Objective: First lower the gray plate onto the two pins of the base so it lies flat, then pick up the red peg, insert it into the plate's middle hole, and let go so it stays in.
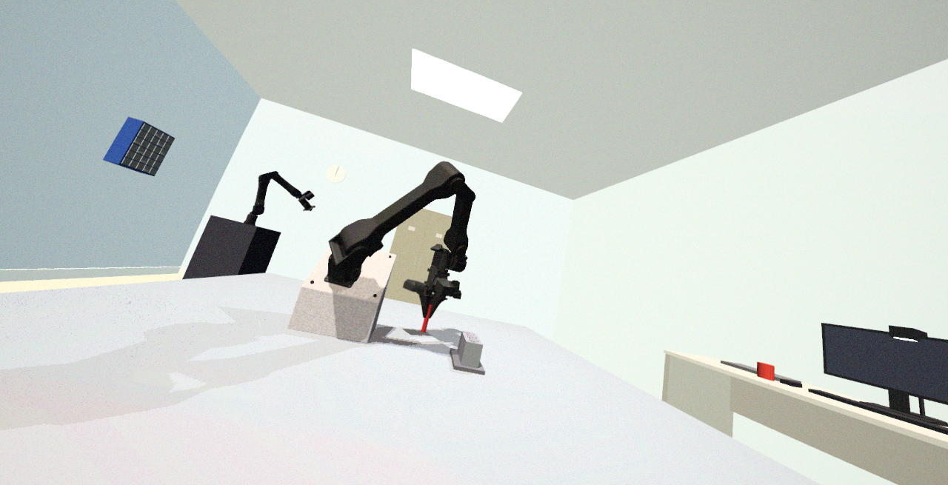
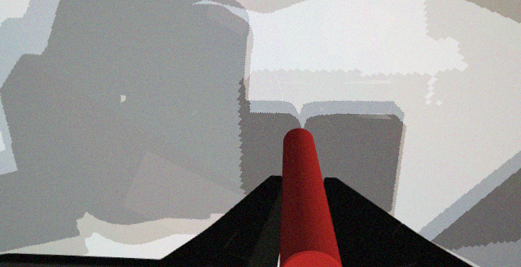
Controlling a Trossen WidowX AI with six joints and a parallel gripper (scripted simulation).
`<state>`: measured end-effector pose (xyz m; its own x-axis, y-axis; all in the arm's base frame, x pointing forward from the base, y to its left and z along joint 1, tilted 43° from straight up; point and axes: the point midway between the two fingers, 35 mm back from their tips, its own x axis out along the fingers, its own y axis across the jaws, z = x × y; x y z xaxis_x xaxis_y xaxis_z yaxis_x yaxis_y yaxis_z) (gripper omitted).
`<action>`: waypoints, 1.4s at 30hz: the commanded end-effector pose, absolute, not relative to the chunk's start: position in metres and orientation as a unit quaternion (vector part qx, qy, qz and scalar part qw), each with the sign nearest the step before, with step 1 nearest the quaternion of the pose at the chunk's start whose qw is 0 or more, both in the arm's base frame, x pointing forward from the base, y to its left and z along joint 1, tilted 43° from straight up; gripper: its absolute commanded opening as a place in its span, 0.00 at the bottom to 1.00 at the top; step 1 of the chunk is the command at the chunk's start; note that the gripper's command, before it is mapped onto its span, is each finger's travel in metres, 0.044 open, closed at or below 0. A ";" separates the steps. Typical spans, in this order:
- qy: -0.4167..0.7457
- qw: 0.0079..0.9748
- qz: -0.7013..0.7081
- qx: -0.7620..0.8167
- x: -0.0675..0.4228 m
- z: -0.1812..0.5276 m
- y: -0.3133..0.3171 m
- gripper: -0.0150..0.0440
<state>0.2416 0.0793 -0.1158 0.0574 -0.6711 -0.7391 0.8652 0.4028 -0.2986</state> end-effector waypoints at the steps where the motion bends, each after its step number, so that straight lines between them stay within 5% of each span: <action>1: 0.430 0.719 -0.532 0.118 0.244 -0.108 0.089 0.25; 21: 0.432 0.719 -0.532 0.119 0.244 -0.063 0.133 0.25; 42: 0.437 0.719 -0.527 0.120 0.280 -0.038 0.099 0.25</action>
<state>0.2742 0.1042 -0.0441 0.0598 -0.6532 -0.7548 0.8627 0.4142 -0.2901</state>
